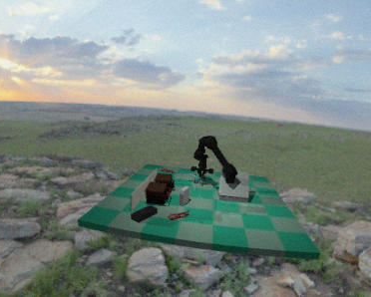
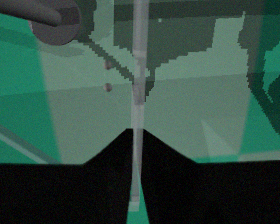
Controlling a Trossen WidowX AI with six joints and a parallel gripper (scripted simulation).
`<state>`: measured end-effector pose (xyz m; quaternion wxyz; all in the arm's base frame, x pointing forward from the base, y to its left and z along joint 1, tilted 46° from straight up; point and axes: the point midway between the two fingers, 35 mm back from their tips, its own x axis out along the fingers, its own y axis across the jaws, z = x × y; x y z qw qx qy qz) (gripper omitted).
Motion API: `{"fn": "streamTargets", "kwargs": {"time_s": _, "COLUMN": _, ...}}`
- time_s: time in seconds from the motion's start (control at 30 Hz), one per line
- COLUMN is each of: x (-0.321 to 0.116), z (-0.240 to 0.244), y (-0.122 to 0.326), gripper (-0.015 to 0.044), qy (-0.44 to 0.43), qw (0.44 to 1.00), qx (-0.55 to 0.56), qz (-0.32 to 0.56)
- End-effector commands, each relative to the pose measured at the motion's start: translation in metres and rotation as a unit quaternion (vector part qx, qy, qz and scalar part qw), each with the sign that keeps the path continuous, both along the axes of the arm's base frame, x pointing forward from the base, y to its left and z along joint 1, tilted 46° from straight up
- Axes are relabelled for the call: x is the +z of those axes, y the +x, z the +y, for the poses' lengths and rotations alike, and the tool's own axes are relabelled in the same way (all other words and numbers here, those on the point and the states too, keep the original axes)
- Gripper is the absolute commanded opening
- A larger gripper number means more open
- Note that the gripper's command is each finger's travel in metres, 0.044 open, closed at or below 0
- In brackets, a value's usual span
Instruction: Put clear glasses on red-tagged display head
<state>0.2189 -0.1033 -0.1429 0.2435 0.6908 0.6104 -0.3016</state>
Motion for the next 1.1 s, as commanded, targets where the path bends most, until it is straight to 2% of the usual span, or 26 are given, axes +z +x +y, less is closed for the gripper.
{"fn": "streamTargets", "kwargs": {"time_s": 0.0, "x": 0.002, "z": 0.003, "y": -0.001, "gripper": 0.0, "qy": 0.003, "qw": 1.0, "qx": -0.003, "qz": 0.0}}
{"fn": "streamTargets", "kwargs": {"time_s": 1.07, "x": 0.015, "z": 0.016, "y": -0.006, "gripper": 0.0, "qy": 0.003, "qw": 1.0, "qx": -0.003, "qz": 0.0}}
